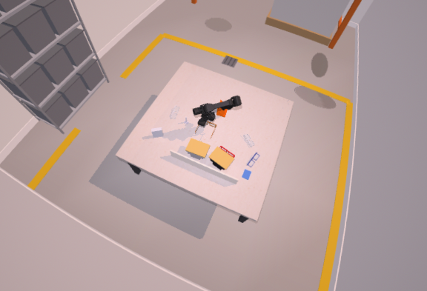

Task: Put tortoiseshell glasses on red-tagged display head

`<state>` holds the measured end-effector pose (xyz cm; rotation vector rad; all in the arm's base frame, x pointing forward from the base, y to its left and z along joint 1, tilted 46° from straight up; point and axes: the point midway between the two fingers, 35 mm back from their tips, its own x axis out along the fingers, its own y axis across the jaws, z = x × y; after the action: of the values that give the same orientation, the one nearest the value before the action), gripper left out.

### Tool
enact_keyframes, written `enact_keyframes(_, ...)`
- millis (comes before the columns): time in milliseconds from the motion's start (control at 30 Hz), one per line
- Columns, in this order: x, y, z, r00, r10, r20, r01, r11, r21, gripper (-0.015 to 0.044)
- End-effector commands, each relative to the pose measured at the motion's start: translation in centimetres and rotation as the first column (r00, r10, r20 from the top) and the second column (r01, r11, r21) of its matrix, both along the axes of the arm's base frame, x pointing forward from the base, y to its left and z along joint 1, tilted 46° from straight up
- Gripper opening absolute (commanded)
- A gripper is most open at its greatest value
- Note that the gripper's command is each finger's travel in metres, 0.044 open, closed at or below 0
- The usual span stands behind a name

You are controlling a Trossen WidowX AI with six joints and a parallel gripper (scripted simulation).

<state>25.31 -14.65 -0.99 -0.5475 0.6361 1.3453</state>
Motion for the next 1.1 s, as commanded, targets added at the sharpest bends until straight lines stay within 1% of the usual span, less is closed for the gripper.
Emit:
enact_keyframes(0,0.0,0.4,-0.4,1.000,0.004,0.001,-0.004,1.000,0.005,0.0000)
enact_keyframes(1067,0.3,2.3,-2.3,1.000,0.004,0.001,-0.004,1.000,0.004,0.0000)
